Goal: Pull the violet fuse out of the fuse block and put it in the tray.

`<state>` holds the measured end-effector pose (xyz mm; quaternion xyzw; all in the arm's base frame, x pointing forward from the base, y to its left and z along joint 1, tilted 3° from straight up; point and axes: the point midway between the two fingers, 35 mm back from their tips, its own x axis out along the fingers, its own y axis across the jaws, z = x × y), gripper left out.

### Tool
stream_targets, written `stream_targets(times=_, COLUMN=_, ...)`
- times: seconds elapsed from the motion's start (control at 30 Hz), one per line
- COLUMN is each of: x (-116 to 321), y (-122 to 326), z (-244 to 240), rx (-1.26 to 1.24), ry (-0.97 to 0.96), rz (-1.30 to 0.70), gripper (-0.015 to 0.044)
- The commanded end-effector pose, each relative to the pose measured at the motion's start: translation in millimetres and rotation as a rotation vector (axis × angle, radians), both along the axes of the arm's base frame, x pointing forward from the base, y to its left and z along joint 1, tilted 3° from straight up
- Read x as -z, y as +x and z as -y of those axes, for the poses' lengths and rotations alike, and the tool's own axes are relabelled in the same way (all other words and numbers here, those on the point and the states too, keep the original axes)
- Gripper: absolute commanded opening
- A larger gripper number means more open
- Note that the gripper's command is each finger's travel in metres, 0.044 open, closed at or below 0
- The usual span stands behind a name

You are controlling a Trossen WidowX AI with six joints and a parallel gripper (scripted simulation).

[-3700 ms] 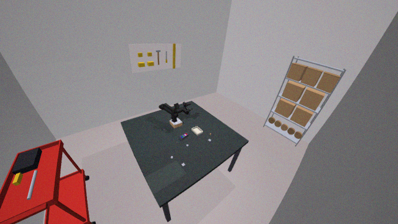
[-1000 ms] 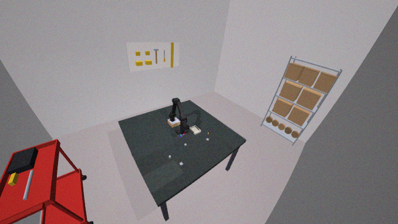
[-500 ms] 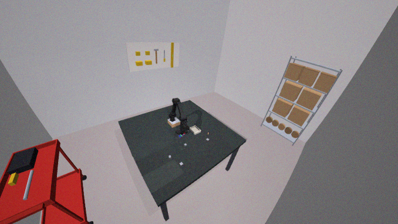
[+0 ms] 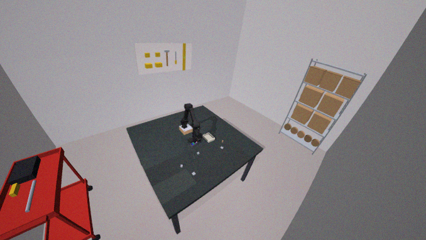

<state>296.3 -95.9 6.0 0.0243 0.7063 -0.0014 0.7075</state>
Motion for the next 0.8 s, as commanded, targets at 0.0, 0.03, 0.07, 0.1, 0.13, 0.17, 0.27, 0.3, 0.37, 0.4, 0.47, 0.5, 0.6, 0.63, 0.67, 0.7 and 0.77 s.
stream_targets(times=0.0, x=1.3, y=-1.2, z=0.1, rx=0.000, ry=-0.002, rz=-0.005, gripper=0.0071)
stream_targets(times=0.03, x=1.3, y=-1.2, z=0.1, rx=0.000, ry=-0.002, rz=-0.005, gripper=0.0071)
stream_targets(times=0.07, x=1.3, y=-1.2, z=0.1, rx=0.000, ry=-0.002, rz=-0.005, gripper=0.0071)
stream_targets(times=0.1, x=0.3, y=-0.3, z=-0.1, rx=0.000, ry=0.000, rz=-0.001, gripper=0.0064)
stream_targets(times=0.13, x=0.3, y=-0.3, z=-0.1, rx=0.000, ry=0.000, rz=-0.001, gripper=0.0058)
stream_targets(times=0.17, x=0.3, y=-0.3, z=-0.1, rx=0.000, ry=0.000, rz=-0.001, gripper=0.0051)
stream_targets(times=0.27, x=0.3, y=-0.3, z=-0.1, rx=0.000, ry=0.000, rz=-0.001, gripper=0.0031)
stream_targets(times=0.3, x=0.3, y=-0.3, z=-0.1, rx=0.000, ry=0.000, rz=-0.001, gripper=0.0024)
stream_targets(times=0.37, x=0.3, y=-0.3, z=-0.1, rx=0.000, ry=0.000, rz=-0.001, gripper=0.0011)
stream_targets(times=0.4, x=0.3, y=-0.3, z=-0.1, rx=0.000, ry=0.000, rz=-0.001, gripper=0.0004)
stream_targets(times=0.47, x=0.3, y=-0.3, z=-0.1, rx=0.000, ry=0.000, rz=-0.001, gripper=0.0000)
stream_targets(times=0.5, x=0.3, y=-0.3, z=-0.1, rx=0.000, ry=0.000, rz=-0.001, gripper=0.0000)
stream_targets(times=0.6, x=-0.4, y=-0.3, z=-0.1, rx=0.000, ry=0.000, rz=-0.001, gripper=0.0000)
stream_targets(times=0.63, x=-0.9, y=-0.2, z=0.0, rx=0.000, ry=0.000, rz=-0.001, gripper=0.0000)
stream_targets(times=0.67, x=-1.4, y=-0.2, z=0.0, rx=0.000, ry=0.000, rz=-0.001, gripper=0.0000)
stream_targets(times=0.7, x=-1.9, y=-0.2, z=0.0, rx=0.000, ry=0.000, rz=-0.001, gripper=0.0000)
stream_targets(times=0.77, x=-2.8, y=-0.1, z=0.1, rx=0.000, ry=0.000, rz=-0.001, gripper=0.0000)
